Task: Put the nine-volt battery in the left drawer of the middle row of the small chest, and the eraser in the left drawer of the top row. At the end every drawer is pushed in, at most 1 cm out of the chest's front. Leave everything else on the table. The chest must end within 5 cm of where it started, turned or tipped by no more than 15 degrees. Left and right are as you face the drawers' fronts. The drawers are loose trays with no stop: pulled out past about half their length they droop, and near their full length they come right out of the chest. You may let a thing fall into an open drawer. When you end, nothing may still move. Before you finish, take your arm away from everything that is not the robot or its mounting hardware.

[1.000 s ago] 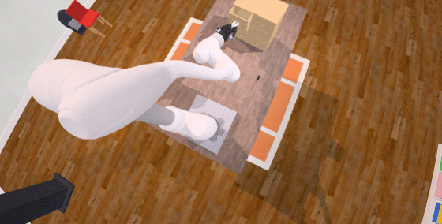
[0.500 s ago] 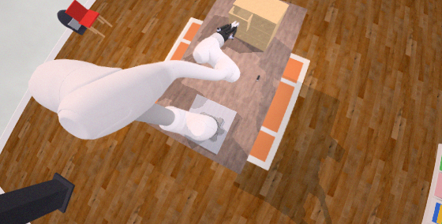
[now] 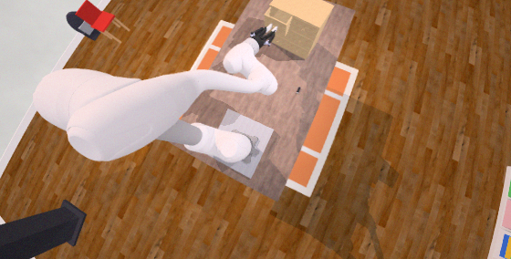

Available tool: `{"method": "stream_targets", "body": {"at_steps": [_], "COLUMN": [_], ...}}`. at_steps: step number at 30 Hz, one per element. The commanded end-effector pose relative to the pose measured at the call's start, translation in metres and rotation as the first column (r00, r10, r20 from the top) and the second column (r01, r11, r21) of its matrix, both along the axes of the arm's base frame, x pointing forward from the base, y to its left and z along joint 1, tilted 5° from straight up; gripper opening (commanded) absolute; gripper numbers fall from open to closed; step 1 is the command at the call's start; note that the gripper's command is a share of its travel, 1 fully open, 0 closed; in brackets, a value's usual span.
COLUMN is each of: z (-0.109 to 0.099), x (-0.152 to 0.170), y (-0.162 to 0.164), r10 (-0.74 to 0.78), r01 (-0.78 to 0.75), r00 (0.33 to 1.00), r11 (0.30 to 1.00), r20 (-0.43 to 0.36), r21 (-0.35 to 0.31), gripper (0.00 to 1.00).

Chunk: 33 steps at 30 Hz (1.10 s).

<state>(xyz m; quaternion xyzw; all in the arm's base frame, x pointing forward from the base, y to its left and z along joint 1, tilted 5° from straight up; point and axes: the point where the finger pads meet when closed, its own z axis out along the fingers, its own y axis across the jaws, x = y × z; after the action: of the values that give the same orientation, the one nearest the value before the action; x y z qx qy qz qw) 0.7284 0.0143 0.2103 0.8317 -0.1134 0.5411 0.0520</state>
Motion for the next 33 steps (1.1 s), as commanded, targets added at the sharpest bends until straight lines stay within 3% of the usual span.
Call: {"method": "stream_targets", "body": {"at_steps": [1,14,23,33], "z": [0.000,0.003,0.004,0.018], "x": [0.000,-0.042,-0.049,-0.077], "y": [0.000,0.010,0.012,0.019], "r10": [0.000,0.000,0.000,0.000], "r01": [0.000,0.000,0.000,0.000], "r00": [1.000,1.000,1.000,1.000], "r11": [1.000,1.000,1.000,1.000], "r20": [0.000,0.000,0.000,0.000], "r21": [0.000,0.000,0.000,0.000], "gripper": [0.20,0.20,0.20,0.20]}}
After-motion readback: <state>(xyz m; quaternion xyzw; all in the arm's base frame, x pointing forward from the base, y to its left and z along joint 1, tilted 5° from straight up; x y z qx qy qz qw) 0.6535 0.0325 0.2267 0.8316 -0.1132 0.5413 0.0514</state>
